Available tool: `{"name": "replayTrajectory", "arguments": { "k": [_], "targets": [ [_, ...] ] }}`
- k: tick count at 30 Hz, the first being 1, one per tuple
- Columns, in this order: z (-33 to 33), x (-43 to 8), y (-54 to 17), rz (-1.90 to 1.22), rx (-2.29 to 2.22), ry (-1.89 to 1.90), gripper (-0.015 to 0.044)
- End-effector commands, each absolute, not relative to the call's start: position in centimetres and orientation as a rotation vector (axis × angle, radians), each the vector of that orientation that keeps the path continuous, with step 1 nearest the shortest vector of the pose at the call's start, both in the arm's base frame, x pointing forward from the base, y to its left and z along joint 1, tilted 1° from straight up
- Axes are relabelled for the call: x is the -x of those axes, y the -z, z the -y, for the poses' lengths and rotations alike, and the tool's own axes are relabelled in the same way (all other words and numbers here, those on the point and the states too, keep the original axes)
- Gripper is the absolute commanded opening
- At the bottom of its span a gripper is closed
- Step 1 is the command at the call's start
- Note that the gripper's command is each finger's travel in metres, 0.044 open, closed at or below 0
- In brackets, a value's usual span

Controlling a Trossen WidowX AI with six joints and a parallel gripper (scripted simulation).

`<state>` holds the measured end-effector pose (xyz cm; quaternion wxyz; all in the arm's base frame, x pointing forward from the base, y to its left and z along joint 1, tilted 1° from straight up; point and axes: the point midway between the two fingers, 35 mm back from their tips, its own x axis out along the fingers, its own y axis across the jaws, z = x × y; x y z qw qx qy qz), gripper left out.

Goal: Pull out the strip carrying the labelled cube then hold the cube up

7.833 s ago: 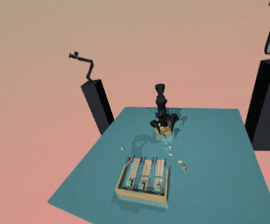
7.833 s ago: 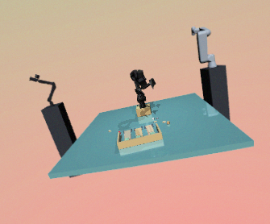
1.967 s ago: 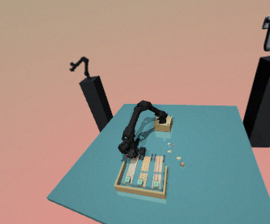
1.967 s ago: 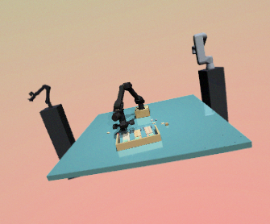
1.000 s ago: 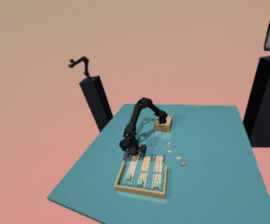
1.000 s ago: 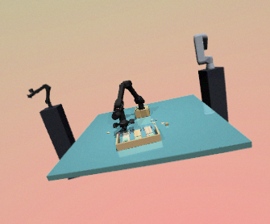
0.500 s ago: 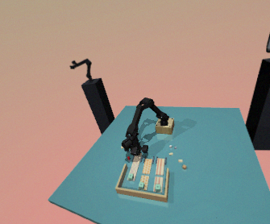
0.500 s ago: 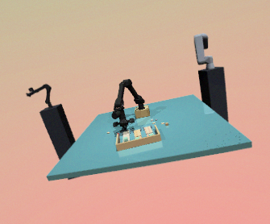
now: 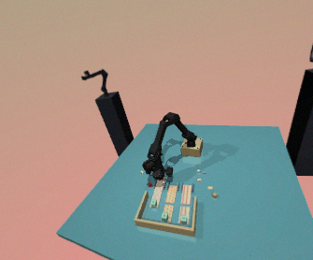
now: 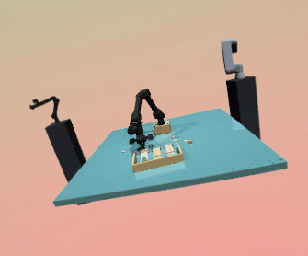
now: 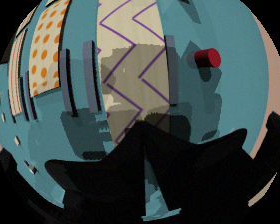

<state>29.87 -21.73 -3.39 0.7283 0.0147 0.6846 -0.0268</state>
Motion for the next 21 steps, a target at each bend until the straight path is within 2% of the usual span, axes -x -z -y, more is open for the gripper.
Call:
{"name": "replayTrajectory", "arguments": {
  "k": [1,21],
  "targets": [
    [21.6,-28.5,4.1,-1.537,-0.043,0.055,0.0000],
    [21.4,-25.6,4.3,-1.540,-0.043,0.055,0.0000]
  ]
}}
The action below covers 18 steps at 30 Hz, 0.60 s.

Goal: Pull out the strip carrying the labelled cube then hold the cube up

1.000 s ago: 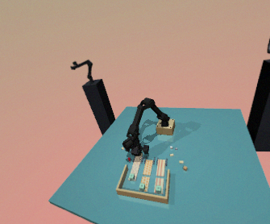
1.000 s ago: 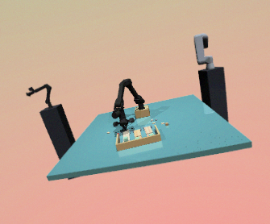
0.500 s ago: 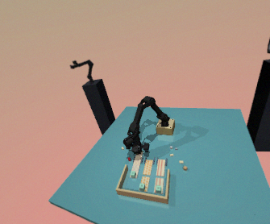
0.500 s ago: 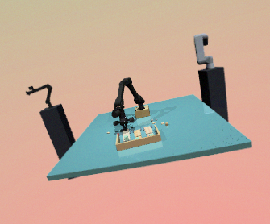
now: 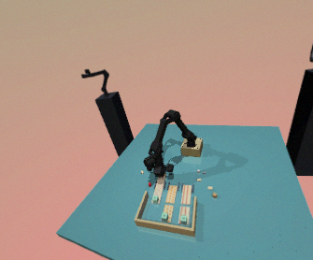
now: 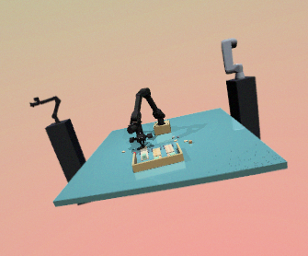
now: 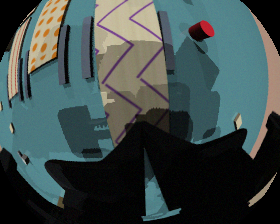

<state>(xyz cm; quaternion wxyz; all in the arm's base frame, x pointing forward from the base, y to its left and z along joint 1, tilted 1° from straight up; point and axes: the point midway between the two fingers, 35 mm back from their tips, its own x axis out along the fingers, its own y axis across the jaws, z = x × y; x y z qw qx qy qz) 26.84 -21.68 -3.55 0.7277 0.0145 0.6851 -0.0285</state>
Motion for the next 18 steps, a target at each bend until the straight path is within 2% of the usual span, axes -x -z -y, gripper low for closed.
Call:
{"name": "replayTrajectory", "arguments": {
  "k": [1,18],
  "targets": [
    [21.4,-25.4,4.3,-1.540,-0.043,0.055,0.0000],
    [21.2,-23.0,4.4,-1.542,-0.043,0.055,0.0000]
  ]
}}
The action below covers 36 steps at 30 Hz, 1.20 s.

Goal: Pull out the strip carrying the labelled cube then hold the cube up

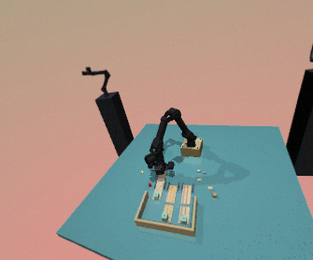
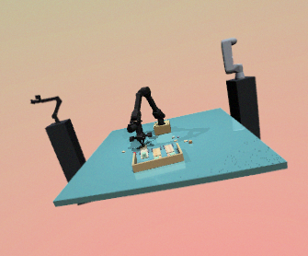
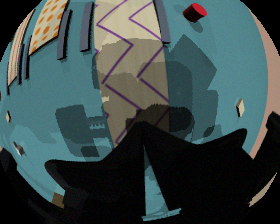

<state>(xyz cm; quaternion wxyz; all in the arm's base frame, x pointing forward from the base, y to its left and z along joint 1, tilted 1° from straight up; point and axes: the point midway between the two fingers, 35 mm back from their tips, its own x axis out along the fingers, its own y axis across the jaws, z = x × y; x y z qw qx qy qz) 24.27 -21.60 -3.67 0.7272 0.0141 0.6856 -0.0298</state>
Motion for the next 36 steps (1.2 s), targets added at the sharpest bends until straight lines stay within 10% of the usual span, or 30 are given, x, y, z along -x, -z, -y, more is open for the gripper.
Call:
{"name": "replayTrajectory", "arguments": {
  "k": [1,36],
  "targets": [
    [21.2,-22.9,4.4,-1.542,-0.043,0.055,0.0000],
    [20.8,-18.7,4.6,-1.546,-0.043,0.055,0.0000]
  ]
}}
